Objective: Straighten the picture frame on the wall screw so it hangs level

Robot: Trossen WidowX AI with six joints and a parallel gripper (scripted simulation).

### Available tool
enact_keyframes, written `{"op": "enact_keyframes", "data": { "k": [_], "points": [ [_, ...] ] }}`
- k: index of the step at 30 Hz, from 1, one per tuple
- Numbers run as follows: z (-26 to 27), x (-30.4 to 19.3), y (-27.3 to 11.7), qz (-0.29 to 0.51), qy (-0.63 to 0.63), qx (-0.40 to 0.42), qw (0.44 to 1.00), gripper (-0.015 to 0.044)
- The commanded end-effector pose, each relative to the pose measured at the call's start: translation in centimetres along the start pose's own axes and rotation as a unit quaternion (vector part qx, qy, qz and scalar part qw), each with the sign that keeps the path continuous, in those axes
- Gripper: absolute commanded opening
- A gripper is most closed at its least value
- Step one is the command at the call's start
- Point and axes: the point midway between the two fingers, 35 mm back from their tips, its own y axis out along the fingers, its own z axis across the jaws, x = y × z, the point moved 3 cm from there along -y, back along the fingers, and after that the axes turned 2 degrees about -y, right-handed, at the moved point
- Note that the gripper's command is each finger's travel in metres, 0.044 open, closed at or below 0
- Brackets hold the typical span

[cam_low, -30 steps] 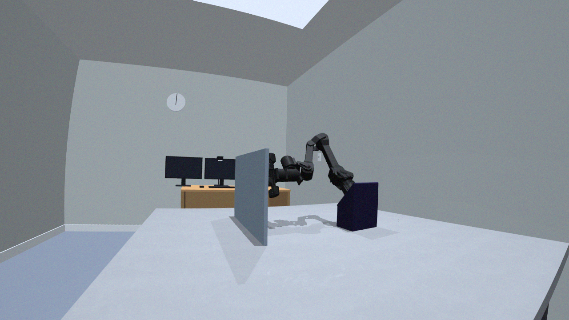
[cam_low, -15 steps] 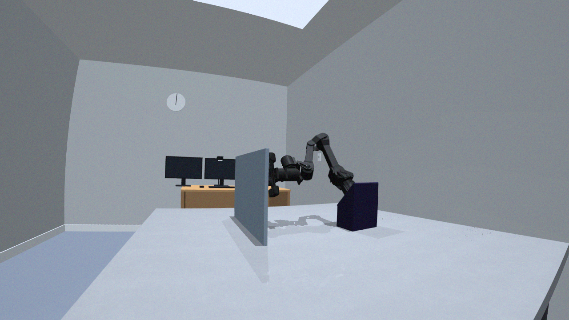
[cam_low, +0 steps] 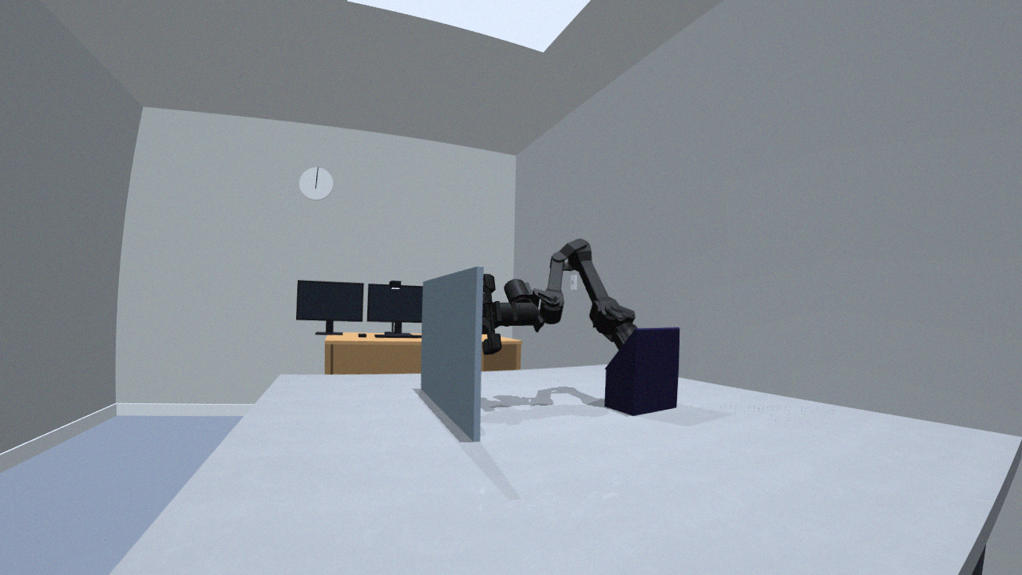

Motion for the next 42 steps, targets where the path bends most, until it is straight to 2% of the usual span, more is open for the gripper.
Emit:
{"op": "enact_keyframes", "data": {
  "k": [1,42],
  "points": [
    [0.28,-0.23,0.04,0.003,-0.003,0.007,1.0,0.0],
    [0.24,-0.87,0.04,0.003,-0.002,0.007,1.0,0.0]
  ]
}}
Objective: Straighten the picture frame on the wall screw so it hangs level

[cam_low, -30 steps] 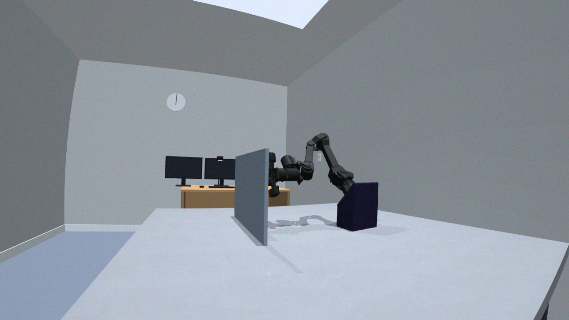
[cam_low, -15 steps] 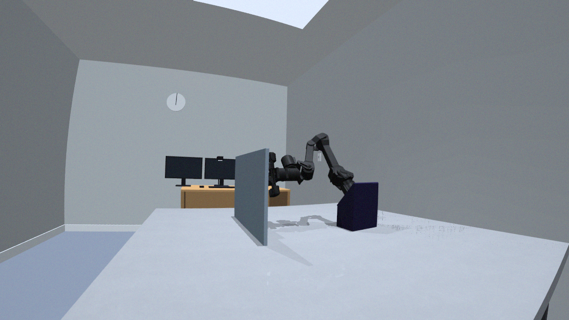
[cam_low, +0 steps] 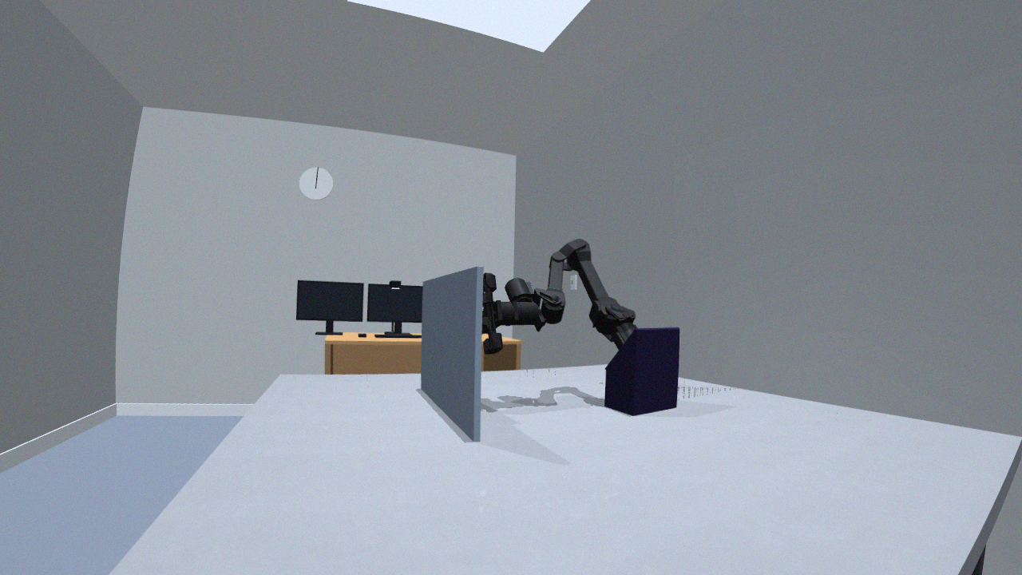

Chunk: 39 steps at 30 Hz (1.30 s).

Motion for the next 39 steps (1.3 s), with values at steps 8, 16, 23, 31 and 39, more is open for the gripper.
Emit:
{"op": "enact_keyframes", "data": {
  "k": [8,16,23,31,39],
  "points": [
    [-0.01,-0.18,0.04,0.003,-0.003,0.007,1.0,0.0],
    [-0.28,-0.19,0.05,0.003,-0.003,0.007,1.0,0.0],
    [-0.44,-0.14,0.05,0.001,0.0,0.001,1.0,0.0],
    [-0.52,-0.15,0.05,0.001,-0.003,0.001,1.0,0.0],
    [-0.53,-0.16,0.06,0.001,-0.026,0.002,1.0,0.0]
  ]
}}
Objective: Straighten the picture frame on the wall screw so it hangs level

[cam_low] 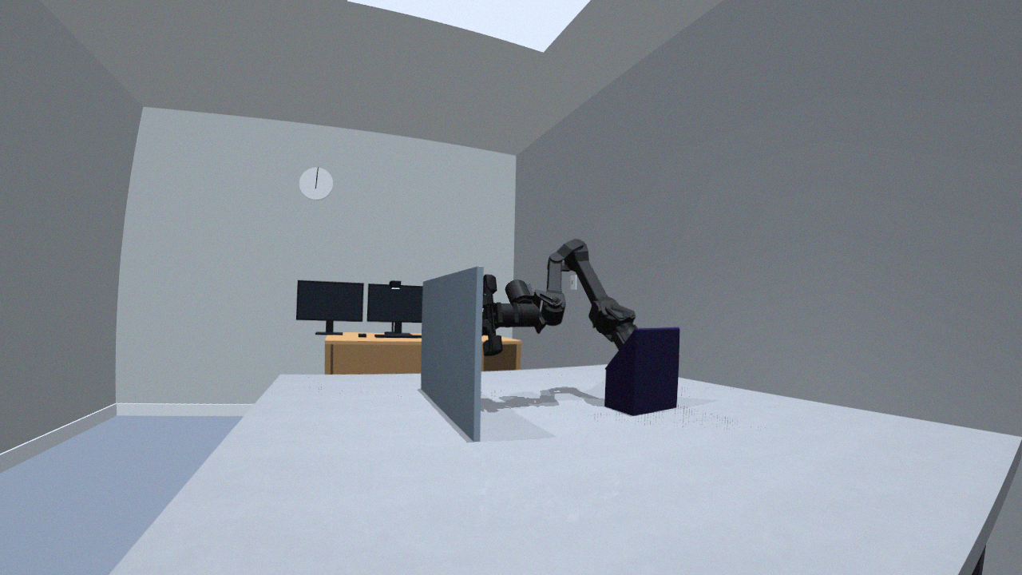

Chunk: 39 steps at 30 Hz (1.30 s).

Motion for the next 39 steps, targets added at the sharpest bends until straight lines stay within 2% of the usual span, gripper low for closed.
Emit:
{"op": "enact_keyframes", "data": {
  "k": [1,39],
  "points": [
    [-0.01,0.02,0.0,-0.001,-0.019,0.001,1.0,0.0],
    [-0.1,-0.05,0.02,-0.002,-0.113,0.001,0.994,0.0]
  ]
}}
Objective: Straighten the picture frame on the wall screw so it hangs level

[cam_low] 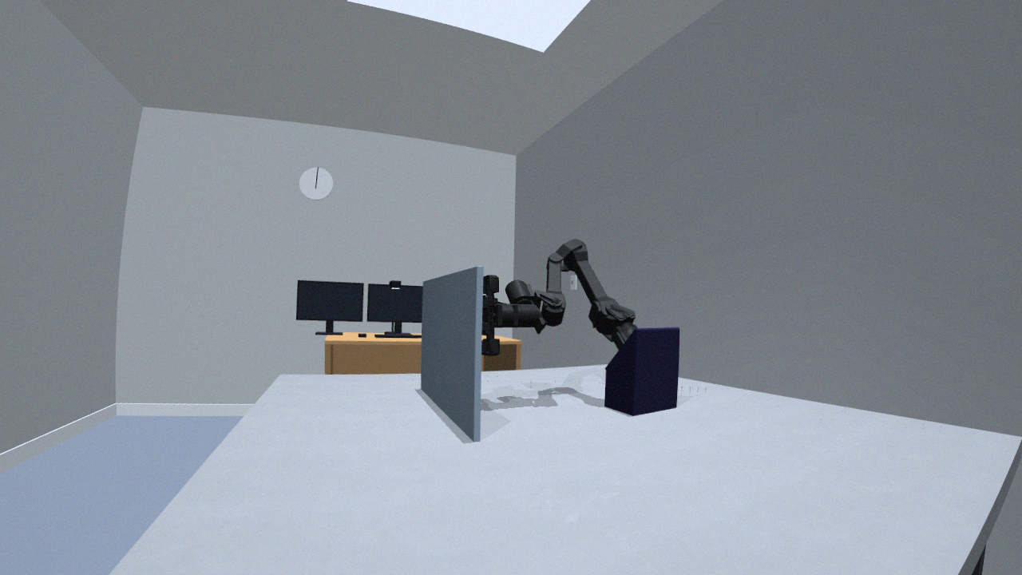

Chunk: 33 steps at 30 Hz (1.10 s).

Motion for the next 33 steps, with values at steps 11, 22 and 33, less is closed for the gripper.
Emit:
{"op": "enact_keyframes", "data": {
  "k": [11,22,33],
  "points": [
    [0.0,0.0,0.0,-0.002,-0.04,0.0,0.999,0.0],
    [0.0,0.0,0.0,0.0,-0.031,0.0,1.0,0.026],
    [0.0,0.9,-5.7,0.001,0.047,0.002,0.999,0.026]
  ]
}}
